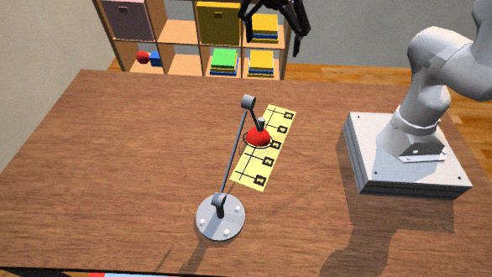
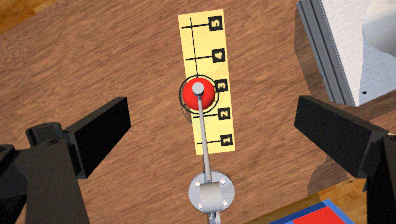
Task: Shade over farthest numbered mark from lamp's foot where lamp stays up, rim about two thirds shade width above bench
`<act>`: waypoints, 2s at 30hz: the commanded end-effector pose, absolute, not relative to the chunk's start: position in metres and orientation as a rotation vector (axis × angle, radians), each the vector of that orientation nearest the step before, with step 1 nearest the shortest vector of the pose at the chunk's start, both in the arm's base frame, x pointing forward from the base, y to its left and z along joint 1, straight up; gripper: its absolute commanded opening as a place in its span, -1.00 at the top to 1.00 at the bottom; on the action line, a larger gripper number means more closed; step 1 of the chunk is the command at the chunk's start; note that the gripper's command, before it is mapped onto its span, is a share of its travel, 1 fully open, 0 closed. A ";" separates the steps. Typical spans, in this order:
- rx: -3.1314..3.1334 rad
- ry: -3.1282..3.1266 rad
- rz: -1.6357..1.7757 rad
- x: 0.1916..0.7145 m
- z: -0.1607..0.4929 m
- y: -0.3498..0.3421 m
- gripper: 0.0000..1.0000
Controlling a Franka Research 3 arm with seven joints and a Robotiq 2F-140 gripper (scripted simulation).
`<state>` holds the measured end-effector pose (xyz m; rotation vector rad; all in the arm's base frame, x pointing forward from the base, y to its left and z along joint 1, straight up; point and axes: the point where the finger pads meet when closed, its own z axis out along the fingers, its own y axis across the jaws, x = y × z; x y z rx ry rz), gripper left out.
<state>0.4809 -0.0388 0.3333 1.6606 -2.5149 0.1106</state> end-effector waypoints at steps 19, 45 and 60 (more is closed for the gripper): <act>1.782 -2.627 -0.061 0.489 0.335 -0.050 -1.00; 1.903 -2.849 -0.417 0.481 0.333 -0.057 -1.00; 1.961 -2.954 -0.640 0.478 0.325 -0.060 -1.00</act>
